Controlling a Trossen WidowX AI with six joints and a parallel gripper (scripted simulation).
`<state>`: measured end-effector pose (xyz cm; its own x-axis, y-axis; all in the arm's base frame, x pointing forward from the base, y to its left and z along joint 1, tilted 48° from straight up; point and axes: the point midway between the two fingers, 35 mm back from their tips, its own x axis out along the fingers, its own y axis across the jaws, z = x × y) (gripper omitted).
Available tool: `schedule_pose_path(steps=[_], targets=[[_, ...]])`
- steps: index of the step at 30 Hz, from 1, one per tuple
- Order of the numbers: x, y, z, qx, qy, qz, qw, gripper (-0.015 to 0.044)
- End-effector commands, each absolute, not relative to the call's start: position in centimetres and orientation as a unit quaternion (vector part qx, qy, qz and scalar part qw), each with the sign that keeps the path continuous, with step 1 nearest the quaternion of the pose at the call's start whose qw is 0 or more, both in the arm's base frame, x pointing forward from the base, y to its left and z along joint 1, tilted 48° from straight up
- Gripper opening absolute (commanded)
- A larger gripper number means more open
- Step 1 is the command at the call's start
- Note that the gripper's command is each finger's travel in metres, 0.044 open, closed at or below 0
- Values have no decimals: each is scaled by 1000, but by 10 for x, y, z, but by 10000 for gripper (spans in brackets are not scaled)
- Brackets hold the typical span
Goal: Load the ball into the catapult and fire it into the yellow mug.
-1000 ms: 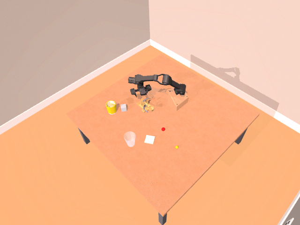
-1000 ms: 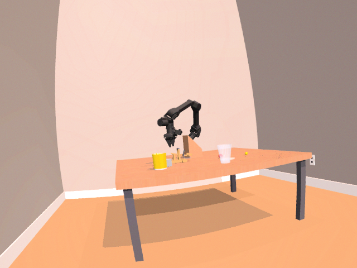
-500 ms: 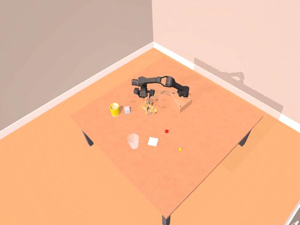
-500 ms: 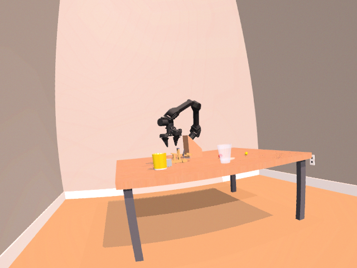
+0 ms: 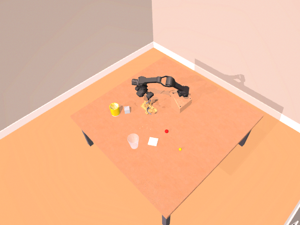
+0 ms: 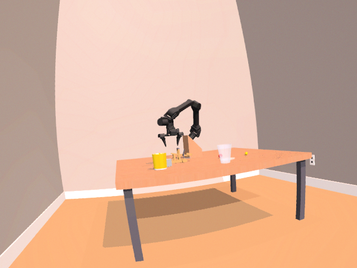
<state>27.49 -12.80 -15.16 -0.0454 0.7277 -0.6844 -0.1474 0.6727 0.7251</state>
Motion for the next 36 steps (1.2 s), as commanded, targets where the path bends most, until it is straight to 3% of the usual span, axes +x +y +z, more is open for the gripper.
schedule_pose_path(steps=[1,36], targets=[[274,-128,-151,275,665,286,633,440],[272,-131,-148,588,709,-144,362,440]])
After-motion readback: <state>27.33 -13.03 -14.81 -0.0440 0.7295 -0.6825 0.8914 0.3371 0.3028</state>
